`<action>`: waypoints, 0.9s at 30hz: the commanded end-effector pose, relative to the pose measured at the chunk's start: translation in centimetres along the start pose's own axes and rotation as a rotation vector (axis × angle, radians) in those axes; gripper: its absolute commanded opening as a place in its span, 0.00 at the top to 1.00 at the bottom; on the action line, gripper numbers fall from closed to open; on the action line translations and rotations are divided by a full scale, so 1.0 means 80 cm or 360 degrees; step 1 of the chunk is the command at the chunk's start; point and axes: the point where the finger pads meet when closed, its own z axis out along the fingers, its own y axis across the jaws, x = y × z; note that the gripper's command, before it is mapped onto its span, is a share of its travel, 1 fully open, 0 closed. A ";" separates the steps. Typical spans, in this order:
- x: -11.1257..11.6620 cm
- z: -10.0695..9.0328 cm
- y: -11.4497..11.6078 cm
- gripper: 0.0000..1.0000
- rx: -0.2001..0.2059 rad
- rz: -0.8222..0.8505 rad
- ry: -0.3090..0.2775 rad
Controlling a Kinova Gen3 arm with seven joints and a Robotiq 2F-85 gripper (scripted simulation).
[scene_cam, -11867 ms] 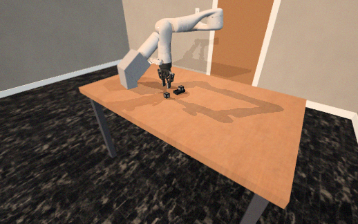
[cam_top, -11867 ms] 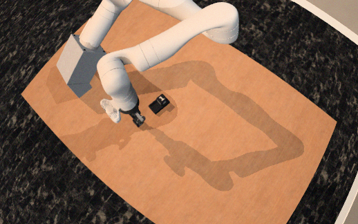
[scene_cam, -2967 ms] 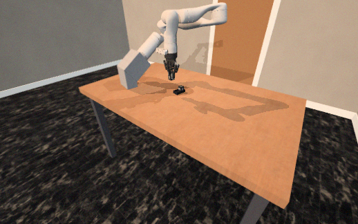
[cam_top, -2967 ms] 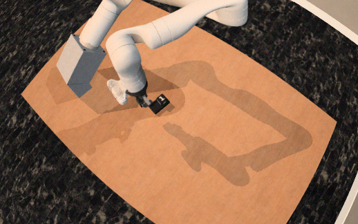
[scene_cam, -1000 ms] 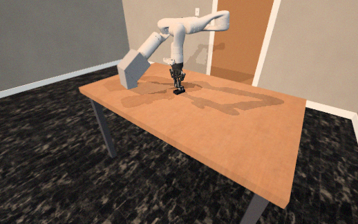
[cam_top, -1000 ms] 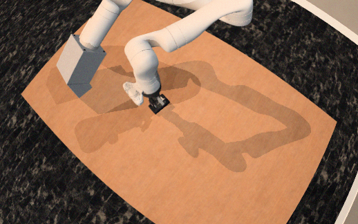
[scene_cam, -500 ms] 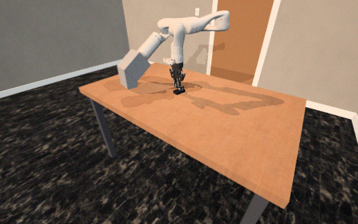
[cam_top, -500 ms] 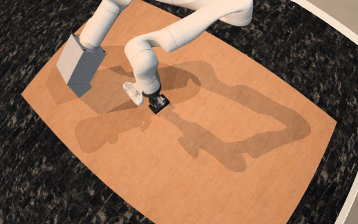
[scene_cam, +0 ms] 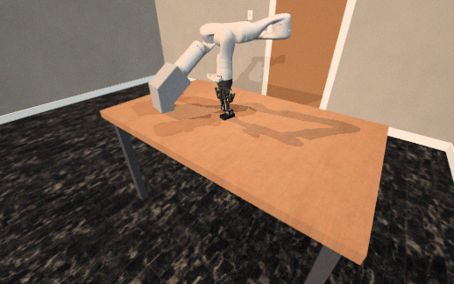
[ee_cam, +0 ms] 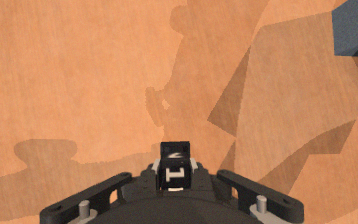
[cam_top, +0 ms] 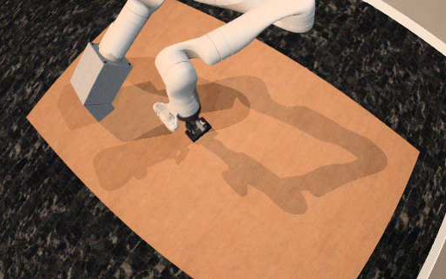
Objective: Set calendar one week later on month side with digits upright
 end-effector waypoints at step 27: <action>0.000 0.015 -0.001 0.74 0.0002 0.0000 0.0001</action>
